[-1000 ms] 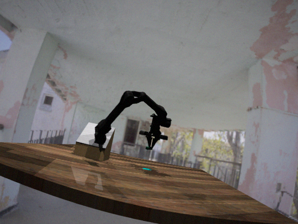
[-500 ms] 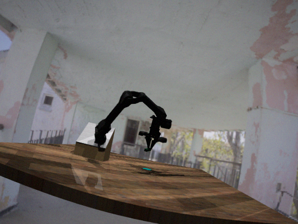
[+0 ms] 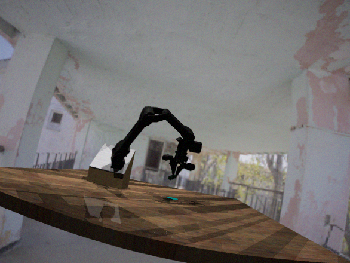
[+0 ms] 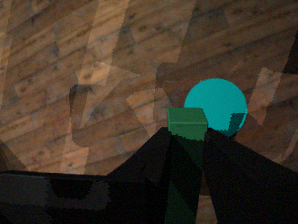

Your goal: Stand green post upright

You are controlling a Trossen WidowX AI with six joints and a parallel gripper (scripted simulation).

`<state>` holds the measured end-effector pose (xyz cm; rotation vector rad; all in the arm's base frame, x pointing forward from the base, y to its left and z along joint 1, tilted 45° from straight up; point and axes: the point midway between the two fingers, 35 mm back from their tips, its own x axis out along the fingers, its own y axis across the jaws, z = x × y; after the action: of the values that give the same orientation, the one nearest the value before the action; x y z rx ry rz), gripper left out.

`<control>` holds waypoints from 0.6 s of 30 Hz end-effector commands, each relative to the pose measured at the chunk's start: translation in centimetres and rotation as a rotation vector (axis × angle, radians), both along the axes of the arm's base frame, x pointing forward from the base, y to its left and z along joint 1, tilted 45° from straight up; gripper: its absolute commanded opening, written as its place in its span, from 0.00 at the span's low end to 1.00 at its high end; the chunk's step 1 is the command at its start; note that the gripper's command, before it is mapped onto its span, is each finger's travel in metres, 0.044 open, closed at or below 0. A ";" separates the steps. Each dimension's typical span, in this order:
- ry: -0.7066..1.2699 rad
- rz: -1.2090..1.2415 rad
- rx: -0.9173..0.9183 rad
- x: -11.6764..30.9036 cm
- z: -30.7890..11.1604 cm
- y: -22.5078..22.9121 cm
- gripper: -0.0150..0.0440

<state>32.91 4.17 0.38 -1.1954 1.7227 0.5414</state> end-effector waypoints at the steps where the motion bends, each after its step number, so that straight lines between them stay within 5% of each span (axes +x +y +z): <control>1: 0.006 0.001 0.028 -0.2 -0.2 0.0 0.29; 18: 0.007 -0.010 0.155 -0.5 -0.8 -0.3 0.29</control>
<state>32.59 3.85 -0.30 -1.0877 1.6695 0.6414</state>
